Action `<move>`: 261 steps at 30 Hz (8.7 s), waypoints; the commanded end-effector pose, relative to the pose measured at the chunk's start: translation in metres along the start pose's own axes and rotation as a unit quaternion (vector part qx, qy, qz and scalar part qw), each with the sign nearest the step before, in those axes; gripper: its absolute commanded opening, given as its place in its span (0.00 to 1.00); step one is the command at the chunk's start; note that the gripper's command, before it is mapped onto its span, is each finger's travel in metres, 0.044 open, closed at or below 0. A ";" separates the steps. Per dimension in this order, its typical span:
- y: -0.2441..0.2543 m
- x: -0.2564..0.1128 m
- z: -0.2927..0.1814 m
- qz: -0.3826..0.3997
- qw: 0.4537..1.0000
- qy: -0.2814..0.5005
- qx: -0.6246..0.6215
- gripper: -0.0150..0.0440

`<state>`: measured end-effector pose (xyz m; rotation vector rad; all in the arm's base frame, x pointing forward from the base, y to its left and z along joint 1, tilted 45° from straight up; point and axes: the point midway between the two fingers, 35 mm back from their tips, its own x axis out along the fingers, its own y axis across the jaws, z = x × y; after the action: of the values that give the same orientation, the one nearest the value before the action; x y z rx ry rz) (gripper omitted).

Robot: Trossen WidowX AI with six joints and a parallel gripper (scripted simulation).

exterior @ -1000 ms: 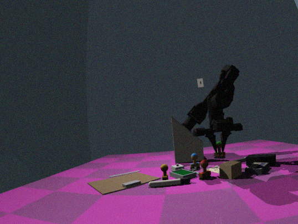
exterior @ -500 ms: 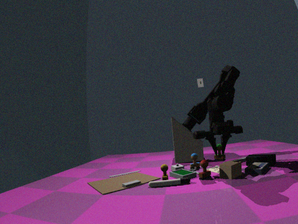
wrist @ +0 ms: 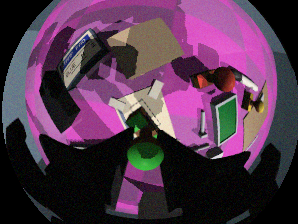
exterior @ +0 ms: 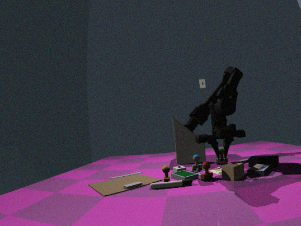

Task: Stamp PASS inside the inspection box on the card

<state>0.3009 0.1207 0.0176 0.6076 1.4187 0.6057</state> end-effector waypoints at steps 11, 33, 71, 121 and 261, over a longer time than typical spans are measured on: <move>0.000 0.009 -0.001 -0.001 1.000 0.000 0.002 0.25; 0.000 0.024 -0.002 0.000 1.000 0.000 0.003 0.25; 0.001 0.030 -0.002 0.001 1.000 0.000 0.003 0.25; 0.001 0.030 -0.002 0.001 1.000 0.000 0.003 0.25; -0.223 0.004 -0.064 -0.008 1.000 0.000 0.001 0.25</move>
<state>0.2431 -0.0369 -0.1430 0.5904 1.4211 0.5923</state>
